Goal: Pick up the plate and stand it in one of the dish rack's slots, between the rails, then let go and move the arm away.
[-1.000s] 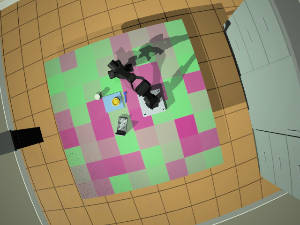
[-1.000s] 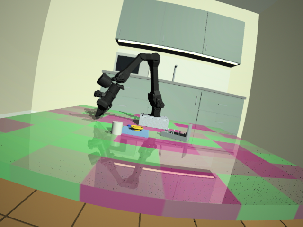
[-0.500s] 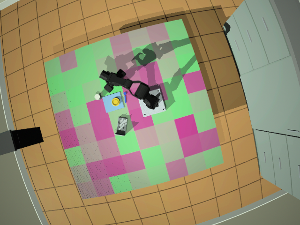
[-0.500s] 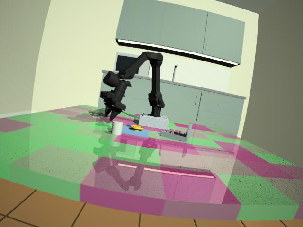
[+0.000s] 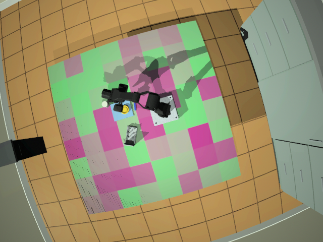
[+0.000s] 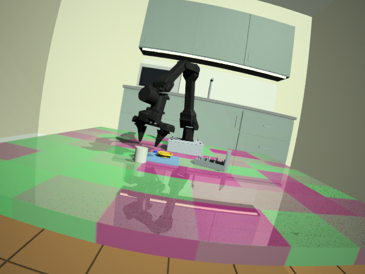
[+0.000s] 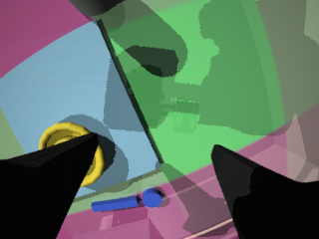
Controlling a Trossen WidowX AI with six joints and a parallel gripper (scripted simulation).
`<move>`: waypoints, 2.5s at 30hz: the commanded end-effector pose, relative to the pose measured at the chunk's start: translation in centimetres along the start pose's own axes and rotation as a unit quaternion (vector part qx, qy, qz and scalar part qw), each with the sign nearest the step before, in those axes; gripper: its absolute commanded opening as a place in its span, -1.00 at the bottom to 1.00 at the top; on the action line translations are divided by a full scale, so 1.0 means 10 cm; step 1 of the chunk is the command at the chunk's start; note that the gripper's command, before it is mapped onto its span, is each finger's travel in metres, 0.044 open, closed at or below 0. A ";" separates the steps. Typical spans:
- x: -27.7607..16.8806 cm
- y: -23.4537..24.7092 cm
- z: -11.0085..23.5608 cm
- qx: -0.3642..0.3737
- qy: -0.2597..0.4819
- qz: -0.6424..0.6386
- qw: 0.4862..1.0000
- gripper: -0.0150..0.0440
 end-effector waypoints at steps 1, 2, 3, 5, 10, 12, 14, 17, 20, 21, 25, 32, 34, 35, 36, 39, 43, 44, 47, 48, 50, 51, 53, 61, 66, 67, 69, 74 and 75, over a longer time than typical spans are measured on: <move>0.02 0.22 0.10 0.015 0.009 0.075 0.997 0.86; 0.02 0.27 0.12 0.018 0.013 0.091 0.996 0.86; 0.01 0.32 0.14 0.021 0.016 0.107 0.994 0.86; 0.00 0.41 0.17 0.028 0.023 0.140 0.989 0.86; -0.03 0.65 0.27 0.044 0.039 0.221 0.974 0.86; -0.04 0.71 0.29 0.048 0.043 0.242 0.968 0.86; -0.05 0.71 0.30 0.048 0.043 0.245 0.967 0.86; -0.05 0.71 0.30 0.048 0.043 0.245 0.967 0.86; -0.05 0.71 0.29 0.048 0.043 0.245 0.967 0.86; -0.05 0.72 0.27 0.048 0.043 0.245 0.967 0.86; -0.05 0.72 0.21 0.048 0.043 0.245 0.967 0.86; -0.05 0.73 0.09 0.048 0.043 0.245 0.967 0.86; -0.06 0.73 0.06 0.048 0.043 0.245 0.967 0.86; -0.06 0.73 0.04 0.048 0.043 0.245 0.967 0.86; -0.06 0.73 0.03 0.048 0.043 0.245 0.967 0.86; -0.07 0.74 -0.02 0.048 0.043 0.245 0.967 0.86; -0.07 0.74 -0.09 0.048 0.043 0.245 0.967 0.86; -0.08 0.74 -0.10 0.048 0.043 0.245 0.967 0.86; -0.08 0.75 -0.15 0.048 0.043 0.245 0.967 0.86; -0.09 0.75 -0.17 0.048 0.044 0.245 0.967 0.86; -0.09 0.75 -0.20 0.048 0.044 0.245 0.967 0.86; -0.09 0.75 -0.21 0.048 0.044 0.245 0.967 0.86; -0.10 0.75 -0.25 0.048 0.044 0.245 0.967 0.86; -0.11 0.75 -0.30 0.048 0.044 0.245 0.967 0.72; -0.11 0.75 -0.30 0.048 0.044 0.245 0.967 0.72; -0.11 0.75 -0.30 0.048 0.044 0.245 0.967 0.72; -0.11 0.75 -0.30 0.048 0.044 0.245 0.967 0.67; -0.11 0.75 -0.30 0.048 0.044 0.245 0.967 0.56; -0.11 0.75 -0.30 0.048 0.044 0.245 0.967 0.54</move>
Point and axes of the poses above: the point midway between the two fingers, 35 mm back from their tips, its own z axis back along the fingers, its own y axis across the jaws, x = y × z, the point moved 4 cm from there along z, back along the fingers, and after that the axes turned 11 degrees about z, right-handed, at the moved point
